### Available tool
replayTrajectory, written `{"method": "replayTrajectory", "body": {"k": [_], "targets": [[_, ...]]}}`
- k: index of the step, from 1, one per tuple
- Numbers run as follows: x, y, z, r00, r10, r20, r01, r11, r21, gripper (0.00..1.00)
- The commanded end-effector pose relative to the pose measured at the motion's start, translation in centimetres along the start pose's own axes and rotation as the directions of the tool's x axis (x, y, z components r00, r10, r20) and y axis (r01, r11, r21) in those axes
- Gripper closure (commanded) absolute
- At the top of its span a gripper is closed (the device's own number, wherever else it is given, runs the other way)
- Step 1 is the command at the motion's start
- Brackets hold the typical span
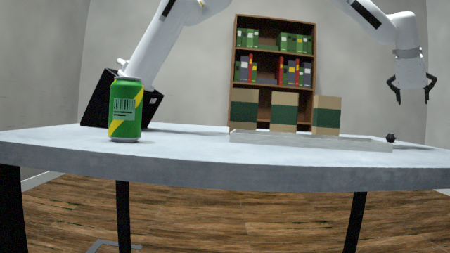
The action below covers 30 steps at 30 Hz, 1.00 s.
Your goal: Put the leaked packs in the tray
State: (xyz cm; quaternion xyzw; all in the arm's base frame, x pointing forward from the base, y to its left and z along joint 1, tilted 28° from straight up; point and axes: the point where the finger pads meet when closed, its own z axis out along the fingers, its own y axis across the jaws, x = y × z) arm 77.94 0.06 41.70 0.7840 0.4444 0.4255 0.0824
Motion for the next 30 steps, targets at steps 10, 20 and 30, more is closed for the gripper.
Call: {"method": "replayTrajectory", "body": {"k": [10,20,30], "targets": [[0.3,0.2,-0.3,1.0,-0.002,-0.004,0.002,1.0,-0.005,0.0],[0.4,0.0,-0.4,1.0,0.002,-0.004,-0.002,1.0,-0.002,0.0],[5.6,-7.6,-5.0,0.99,0.141,0.003,-0.14,0.986,0.091,0.0]]}}
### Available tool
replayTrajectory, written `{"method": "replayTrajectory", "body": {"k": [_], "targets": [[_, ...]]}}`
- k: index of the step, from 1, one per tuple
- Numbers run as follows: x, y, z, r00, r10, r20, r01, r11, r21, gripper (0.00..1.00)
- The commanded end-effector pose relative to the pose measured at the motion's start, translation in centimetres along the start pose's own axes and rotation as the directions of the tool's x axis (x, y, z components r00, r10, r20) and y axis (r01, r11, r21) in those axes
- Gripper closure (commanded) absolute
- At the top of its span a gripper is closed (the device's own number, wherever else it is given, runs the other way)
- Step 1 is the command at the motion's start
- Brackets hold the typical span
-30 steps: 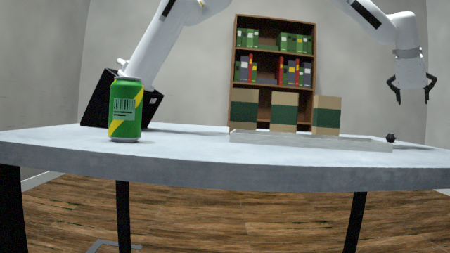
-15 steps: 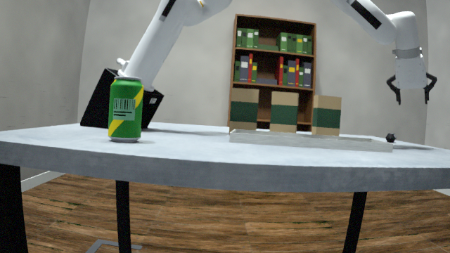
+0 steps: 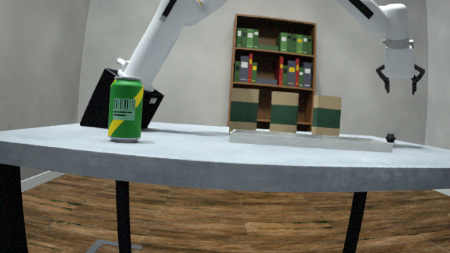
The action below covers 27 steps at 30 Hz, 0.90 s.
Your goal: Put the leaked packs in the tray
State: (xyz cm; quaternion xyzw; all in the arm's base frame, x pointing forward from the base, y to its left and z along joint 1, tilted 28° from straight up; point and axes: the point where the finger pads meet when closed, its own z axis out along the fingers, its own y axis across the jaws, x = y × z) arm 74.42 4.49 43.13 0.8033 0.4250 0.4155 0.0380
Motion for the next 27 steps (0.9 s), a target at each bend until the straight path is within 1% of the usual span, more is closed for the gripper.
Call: {"method": "replayTrajectory", "body": {"k": [1,2,4,6,8,9,11,12,13,14,16,17,21,23,26,27], "targets": [[1.9,-3.9,-2.4,0.998,0.057,0.0,-0.057,0.998,0.026,0.0],[2.6,-5.9,-3.3,0.996,0.085,0.007,-0.086,0.995,0.044,0.0],[2.6,-5.9,-3.3,0.996,0.085,0.007,-0.086,0.995,0.044,0.0],[3.6,-10.5,-5.3,0.989,0.145,0.031,-0.147,0.986,0.08,0.0],[3.6,-10.5,-5.3,0.989,0.145,0.031,-0.147,0.986,0.08,0.0],[3.9,-13.1,-6.4,0.983,0.175,0.049,-0.179,0.979,0.095,0.0],[3.9,-13.1,-6.4,0.983,0.175,0.049,-0.179,0.979,0.095,0.0],[4.0,-15.9,-7.6,0.976,0.206,0.071,-0.213,0.971,0.107,0.0],[4.0,-15.9,-7.6,0.976,0.206,0.071,-0.213,0.971,0.107,0.0],[3.7,-18.7,-8.7,0.967,0.237,0.097,-0.247,0.962,0.115,0.0],[3.7,-18.7,-8.7,0.967,0.237,0.097,-0.247,0.962,0.115,0.0],[3.2,-21.5,-9.8,0.955,0.267,0.126,-0.282,0.952,0.118,0.0],[3.2,-21.5,-9.8,0.955,0.267,0.126,-0.282,0.952,0.118,0.0],[1.3,-27.0,-11.8,0.925,0.329,0.189,-0.352,0.93,0.104,0.0],[1.3,-27.0,-11.8,0.925,0.329,0.189,-0.352,0.93,0.104,0.0],[-0.2,-29.6,-12.7,0.906,0.361,0.221,-0.387,0.918,0.088,0.0]]}}
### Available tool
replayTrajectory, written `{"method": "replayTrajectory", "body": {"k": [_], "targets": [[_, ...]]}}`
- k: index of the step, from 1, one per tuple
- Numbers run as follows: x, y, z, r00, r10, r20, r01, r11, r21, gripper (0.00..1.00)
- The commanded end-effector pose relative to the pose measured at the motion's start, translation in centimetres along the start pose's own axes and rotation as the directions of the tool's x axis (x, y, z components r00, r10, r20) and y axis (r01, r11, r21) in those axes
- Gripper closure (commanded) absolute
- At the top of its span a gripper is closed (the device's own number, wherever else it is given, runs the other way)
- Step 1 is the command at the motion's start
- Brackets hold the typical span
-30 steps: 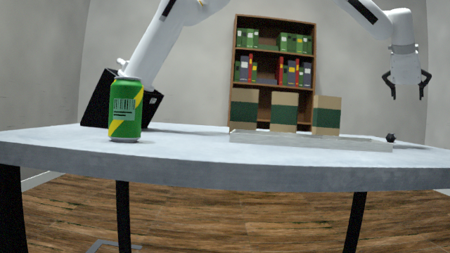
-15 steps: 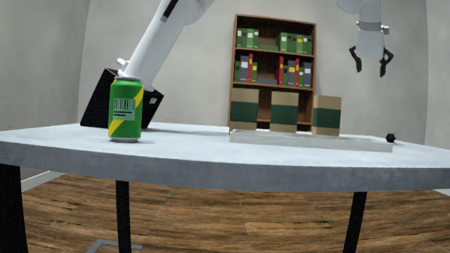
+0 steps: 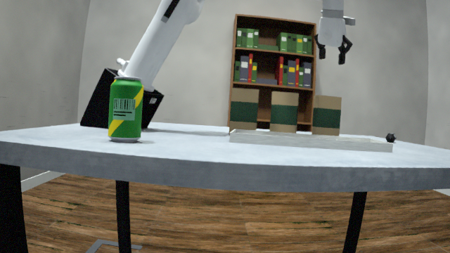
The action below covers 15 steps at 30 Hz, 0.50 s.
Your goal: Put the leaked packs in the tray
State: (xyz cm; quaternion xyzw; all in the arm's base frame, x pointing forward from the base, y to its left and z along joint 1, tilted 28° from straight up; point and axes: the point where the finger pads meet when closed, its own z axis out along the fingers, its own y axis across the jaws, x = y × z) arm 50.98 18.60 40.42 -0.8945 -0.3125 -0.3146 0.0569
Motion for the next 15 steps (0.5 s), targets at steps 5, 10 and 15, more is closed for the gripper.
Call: {"method": "replayTrajectory", "body": {"k": [5,10,15], "targets": [[-8.2,-6.9,-1.3,0.986,0.144,0.079,-0.139,0.988,-0.06,0.0],[-10.8,-8.0,-1.3,0.977,0.188,0.101,-0.18,0.98,-0.087,0.0],[-16.0,-9.4,-1.0,0.952,0.277,0.131,-0.257,0.954,-0.151,0.0]]}}
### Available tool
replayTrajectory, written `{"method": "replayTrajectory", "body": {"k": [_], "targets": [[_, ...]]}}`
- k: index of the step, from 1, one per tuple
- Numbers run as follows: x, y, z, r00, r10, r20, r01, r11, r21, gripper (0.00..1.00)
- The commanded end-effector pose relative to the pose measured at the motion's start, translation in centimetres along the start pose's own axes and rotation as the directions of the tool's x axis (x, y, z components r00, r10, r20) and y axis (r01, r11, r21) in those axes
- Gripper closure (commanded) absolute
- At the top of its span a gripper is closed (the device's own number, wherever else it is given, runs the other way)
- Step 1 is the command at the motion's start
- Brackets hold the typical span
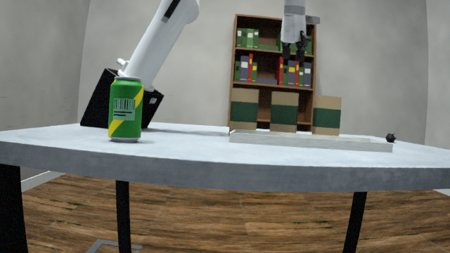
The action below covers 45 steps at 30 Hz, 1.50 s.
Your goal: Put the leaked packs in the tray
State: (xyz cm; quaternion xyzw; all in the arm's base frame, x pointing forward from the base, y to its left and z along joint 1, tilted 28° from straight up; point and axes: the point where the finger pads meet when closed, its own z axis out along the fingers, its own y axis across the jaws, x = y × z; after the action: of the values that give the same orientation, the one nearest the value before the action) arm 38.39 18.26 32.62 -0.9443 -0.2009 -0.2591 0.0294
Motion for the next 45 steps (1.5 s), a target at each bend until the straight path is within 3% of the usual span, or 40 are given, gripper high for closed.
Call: {"method": "replayTrajectory", "body": {"k": [1,2,3,8,10,13,18,41,42,45], "targets": [[-6.2,-0.4,0.4,0.995,0.099,0.027,-0.097,0.993,-0.07,0.0],[-6.2,-0.4,0.4,0.995,0.099,0.027,-0.097,0.993,-0.07,0.0],[-8.4,0.0,1.0,0.989,0.144,0.036,-0.14,0.985,-0.1,0.0],[-12.2,1.0,2.0,0.973,0.226,0.043,-0.217,0.964,-0.157,0.0],[-15.2,2.2,2.8,0.955,0.294,0.039,-0.28,0.938,-0.203,0.0],[-15.2,2.2,2.8,0.955,0.294,0.039,-0.28,0.938,-0.203,0.0],[-19.0,4.1,4.0,0.922,0.387,0.021,-0.368,0.891,-0.265,0.0],[-19.4,4.4,4.1,0.917,0.398,0.018,-0.379,0.885,-0.272,0.0],[-19.4,4.4,4.1,0.917,0.398,0.018,-0.379,0.885,-0.272,0.17],[-19.4,4.4,4.1,0.917,0.398,0.018,-0.379,0.885,-0.272,0.17]]}}
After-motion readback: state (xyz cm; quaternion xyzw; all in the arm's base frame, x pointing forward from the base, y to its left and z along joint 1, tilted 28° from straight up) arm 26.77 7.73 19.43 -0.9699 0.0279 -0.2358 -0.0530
